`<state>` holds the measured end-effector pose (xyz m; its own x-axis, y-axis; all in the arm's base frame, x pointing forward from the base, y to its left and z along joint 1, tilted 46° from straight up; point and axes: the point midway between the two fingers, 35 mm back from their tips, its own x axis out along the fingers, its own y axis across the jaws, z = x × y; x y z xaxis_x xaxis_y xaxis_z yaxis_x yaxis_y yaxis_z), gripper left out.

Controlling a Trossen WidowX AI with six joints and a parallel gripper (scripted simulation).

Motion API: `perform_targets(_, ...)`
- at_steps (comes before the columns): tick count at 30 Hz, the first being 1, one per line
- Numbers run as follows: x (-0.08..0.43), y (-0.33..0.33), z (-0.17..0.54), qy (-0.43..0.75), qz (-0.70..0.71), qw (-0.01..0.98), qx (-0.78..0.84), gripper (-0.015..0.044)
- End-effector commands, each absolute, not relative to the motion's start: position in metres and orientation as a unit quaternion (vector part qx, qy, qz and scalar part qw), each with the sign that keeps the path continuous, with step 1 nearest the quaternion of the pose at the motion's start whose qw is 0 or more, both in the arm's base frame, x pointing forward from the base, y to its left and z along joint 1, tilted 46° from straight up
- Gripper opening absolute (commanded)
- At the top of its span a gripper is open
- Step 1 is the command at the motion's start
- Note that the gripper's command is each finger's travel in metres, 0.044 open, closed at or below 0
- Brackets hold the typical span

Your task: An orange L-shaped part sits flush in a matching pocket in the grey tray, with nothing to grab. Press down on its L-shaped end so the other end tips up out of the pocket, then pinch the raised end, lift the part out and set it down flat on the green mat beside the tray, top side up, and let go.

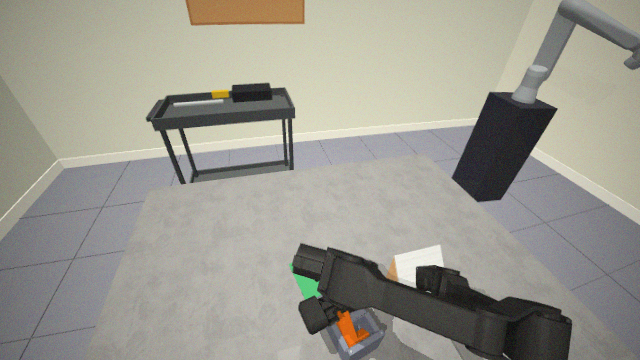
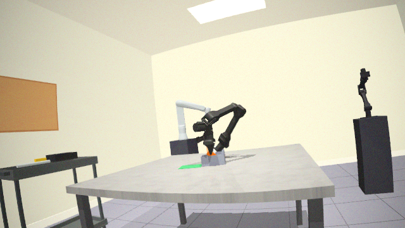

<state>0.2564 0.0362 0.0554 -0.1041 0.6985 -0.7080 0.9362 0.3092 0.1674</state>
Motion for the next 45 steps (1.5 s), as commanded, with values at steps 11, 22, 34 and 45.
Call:
perform_targets(11, 0.257, 0.036, 0.056, 0.724, -0.164, 0.361, 0.564, 0.0000)
perform_targets(22, 0.257, 0.031, 0.061, 0.724, -0.164, 0.360, 0.565, 0.0000)
perform_targets(34, 0.259, 0.018, 0.074, 0.724, -0.165, 0.358, 0.566, 0.0000)
perform_targets(45, 0.260, 0.006, 0.086, 0.724, -0.165, 0.358, 0.566, 0.0000)
